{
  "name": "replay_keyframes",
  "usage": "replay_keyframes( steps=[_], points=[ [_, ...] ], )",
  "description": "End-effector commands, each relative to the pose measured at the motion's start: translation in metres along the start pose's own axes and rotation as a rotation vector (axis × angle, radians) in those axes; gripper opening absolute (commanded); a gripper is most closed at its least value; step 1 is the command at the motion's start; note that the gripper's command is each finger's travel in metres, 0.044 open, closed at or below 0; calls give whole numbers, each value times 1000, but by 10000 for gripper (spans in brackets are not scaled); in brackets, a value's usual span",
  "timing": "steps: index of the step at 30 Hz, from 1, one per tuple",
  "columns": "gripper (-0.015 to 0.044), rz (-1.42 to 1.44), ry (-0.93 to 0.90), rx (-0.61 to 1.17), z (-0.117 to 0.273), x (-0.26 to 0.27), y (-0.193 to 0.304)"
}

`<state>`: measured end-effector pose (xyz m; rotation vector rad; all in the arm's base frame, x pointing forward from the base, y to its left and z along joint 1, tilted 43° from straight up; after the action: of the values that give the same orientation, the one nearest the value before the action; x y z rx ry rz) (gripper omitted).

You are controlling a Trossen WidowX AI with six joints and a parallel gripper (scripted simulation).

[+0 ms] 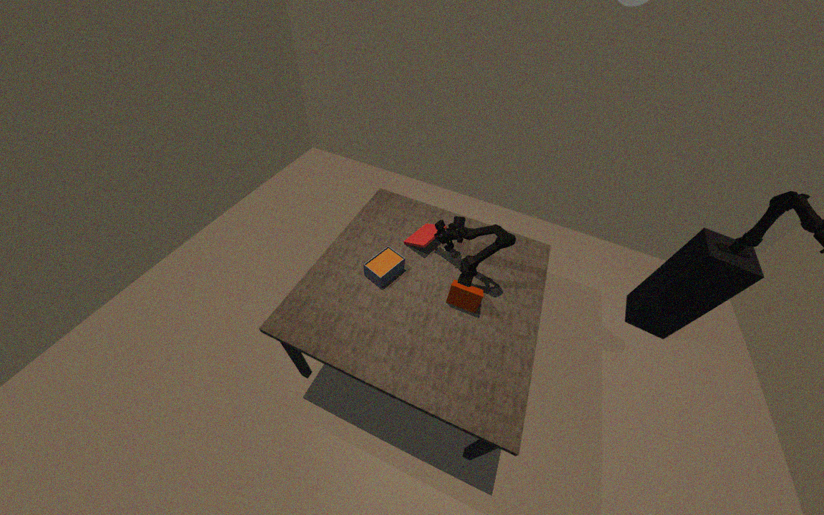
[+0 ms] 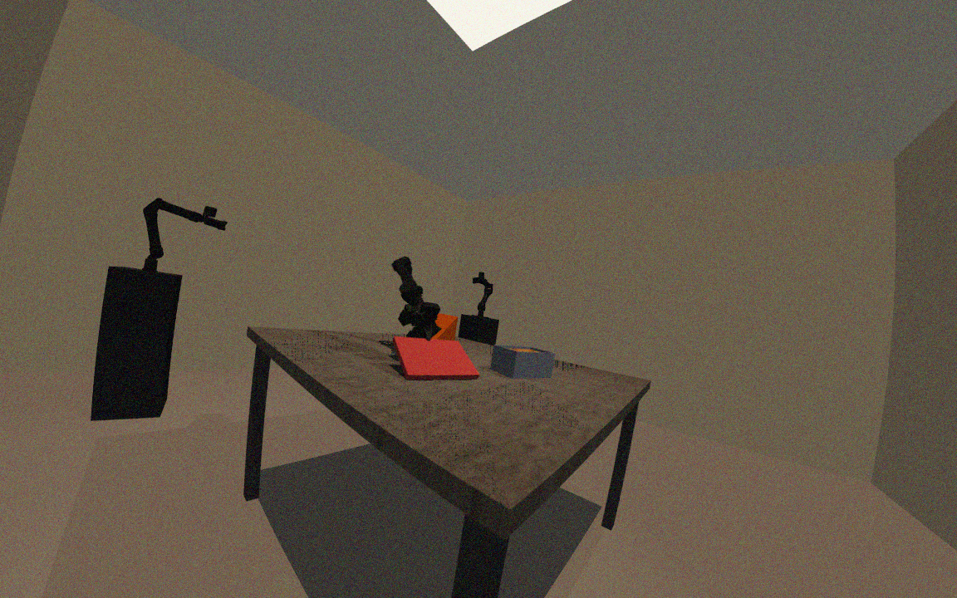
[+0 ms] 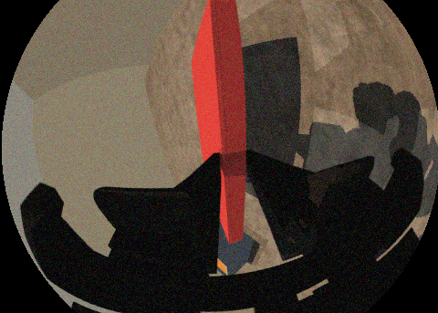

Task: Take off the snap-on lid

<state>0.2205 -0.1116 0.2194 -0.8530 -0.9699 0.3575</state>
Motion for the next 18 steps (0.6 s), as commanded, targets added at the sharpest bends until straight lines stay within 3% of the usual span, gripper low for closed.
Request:
replay_keyframes(
  steps=[1,18],
  points=[
    [0,-1,13,-4,-3,-5,0],
    [0,0,13,-4,-11,-15,2]
  ],
)
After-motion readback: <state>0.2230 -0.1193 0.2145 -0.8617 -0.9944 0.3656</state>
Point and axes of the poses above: the point midway between the two fingers, 35 mm back from their tips, its own z axis back along the fingers, its own x axis across the jaws, y = z × x, the point moved 6 cm from there along z, back along the fingers, and after that the axes turned 11 degrees about z, right-handed, at the moved point
